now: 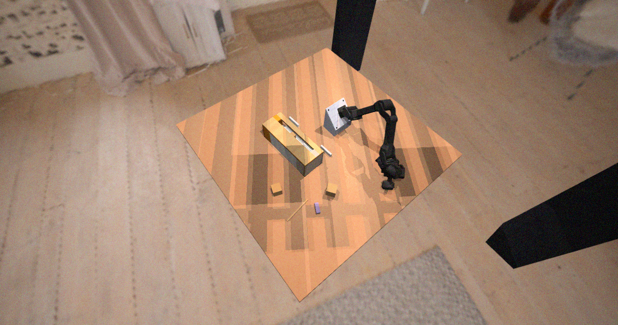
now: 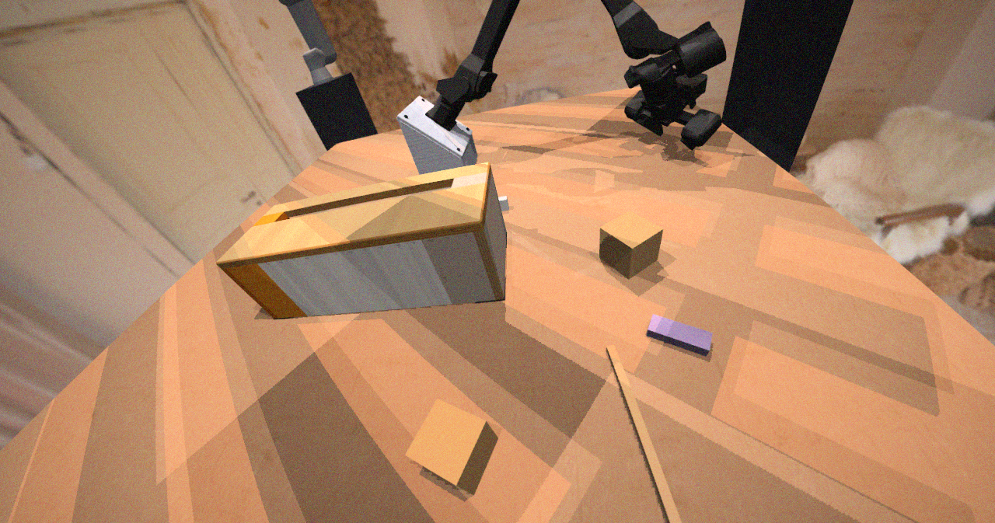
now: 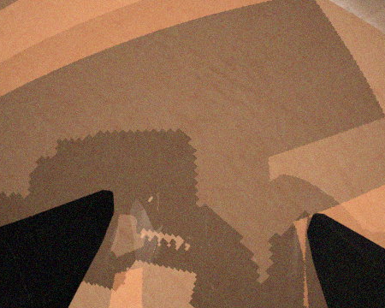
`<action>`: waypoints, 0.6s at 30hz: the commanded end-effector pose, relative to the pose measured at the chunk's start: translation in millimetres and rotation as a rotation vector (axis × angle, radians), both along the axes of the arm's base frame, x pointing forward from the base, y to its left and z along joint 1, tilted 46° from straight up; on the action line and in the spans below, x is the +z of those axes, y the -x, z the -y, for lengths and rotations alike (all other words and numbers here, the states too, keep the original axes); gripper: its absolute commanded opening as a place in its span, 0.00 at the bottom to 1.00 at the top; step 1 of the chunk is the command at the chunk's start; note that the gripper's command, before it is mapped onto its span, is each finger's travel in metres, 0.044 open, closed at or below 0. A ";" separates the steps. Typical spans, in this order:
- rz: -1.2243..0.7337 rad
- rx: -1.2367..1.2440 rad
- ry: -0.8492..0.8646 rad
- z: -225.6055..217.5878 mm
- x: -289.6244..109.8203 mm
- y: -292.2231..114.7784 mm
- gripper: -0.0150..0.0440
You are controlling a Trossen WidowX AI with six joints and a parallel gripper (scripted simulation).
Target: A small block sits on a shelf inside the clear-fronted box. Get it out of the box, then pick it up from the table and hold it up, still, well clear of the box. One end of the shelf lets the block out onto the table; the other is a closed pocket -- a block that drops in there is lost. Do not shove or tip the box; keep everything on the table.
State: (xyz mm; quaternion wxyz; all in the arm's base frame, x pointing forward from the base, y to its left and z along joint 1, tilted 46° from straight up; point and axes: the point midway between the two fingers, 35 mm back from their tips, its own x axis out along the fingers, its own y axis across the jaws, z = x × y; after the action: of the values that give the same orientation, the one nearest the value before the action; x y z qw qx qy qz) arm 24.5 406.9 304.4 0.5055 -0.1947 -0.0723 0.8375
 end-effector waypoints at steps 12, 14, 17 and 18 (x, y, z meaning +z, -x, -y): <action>0.166 -0.453 0.148 52.1 -41.3 -186.2 0.93; 0.184 -0.507 0.177 66.2 -47.6 -208.2 0.93; 0.208 -0.587 0.222 90.2 -57.1 -239.1 0.93; 0.215 -0.613 0.237 98.9 -60.2 -248.8 0.93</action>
State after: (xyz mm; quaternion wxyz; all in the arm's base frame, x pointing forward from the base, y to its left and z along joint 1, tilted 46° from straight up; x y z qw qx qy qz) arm 244.2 331.0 252.1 0.6789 -0.3315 0.0152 0.6549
